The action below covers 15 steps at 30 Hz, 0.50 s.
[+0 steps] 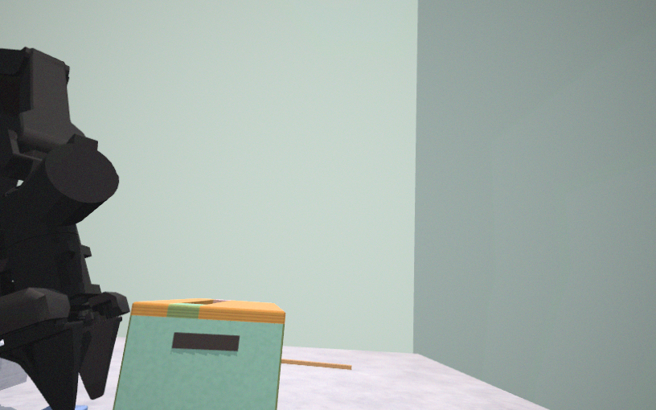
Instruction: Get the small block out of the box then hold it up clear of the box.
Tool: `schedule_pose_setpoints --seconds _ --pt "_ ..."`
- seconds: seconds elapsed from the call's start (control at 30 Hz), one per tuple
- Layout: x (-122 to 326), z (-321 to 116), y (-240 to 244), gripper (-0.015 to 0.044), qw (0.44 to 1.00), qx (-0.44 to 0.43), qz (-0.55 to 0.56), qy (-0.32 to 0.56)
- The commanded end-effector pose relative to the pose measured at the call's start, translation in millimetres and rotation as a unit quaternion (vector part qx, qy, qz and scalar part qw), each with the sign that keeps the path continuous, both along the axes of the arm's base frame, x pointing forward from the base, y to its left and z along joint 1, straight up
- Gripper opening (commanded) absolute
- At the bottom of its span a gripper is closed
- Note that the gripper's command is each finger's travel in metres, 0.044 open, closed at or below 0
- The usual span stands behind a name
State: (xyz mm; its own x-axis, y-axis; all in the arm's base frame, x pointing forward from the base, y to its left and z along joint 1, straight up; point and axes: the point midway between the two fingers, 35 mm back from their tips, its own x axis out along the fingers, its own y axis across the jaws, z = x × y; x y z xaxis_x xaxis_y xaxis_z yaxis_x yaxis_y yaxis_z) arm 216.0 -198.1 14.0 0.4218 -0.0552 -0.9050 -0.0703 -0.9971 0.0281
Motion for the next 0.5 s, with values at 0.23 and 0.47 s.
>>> schedule_pose_setpoints --seconds 0.23,0.47 --pt "-2.6 -21.0 2.4 0.0285 1.0 0.007 0.0 0.004" --pt "-3.3 -27.7 2.8 0.0259 1.0 0.007 0.0 0.004"
